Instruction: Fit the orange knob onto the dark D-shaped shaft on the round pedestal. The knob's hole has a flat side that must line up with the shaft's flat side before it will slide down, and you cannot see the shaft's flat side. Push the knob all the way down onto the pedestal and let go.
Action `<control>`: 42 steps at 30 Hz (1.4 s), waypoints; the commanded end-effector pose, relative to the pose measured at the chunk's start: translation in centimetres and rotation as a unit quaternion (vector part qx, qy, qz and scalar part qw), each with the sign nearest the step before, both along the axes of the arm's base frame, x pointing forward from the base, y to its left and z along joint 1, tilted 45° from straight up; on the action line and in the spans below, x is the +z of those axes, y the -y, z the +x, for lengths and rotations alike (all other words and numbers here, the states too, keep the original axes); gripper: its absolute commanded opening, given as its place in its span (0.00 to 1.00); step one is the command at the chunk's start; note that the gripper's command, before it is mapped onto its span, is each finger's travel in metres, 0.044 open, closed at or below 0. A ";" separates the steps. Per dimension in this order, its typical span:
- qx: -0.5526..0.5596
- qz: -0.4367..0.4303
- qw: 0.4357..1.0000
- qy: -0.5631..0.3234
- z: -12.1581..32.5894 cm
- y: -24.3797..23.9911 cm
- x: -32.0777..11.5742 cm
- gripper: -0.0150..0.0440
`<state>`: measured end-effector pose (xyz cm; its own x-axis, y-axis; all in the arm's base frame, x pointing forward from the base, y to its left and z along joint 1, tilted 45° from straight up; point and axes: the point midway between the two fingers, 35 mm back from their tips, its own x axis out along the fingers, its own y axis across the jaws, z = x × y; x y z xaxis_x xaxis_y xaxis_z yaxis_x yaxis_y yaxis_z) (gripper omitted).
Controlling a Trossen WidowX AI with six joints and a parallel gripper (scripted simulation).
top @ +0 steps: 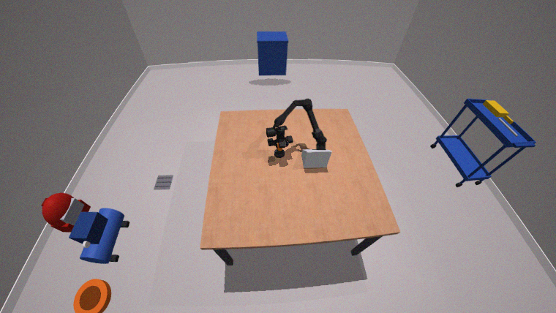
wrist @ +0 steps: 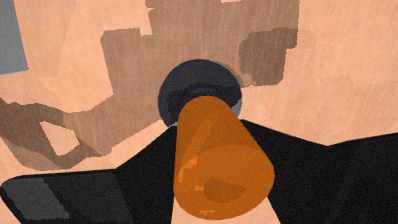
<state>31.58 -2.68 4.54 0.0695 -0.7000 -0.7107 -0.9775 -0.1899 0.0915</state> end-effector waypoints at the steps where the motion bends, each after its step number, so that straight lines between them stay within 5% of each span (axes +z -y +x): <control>1: 0.046 -0.003 0.998 -0.045 0.2 0.0 0.1 0.25; 36: 0.050 -0.003 0.998 -0.048 -0.2 0.0 0.2 0.25; 42: 0.109 -0.009 0.988 -0.107 -0.1 0.0 0.2 0.25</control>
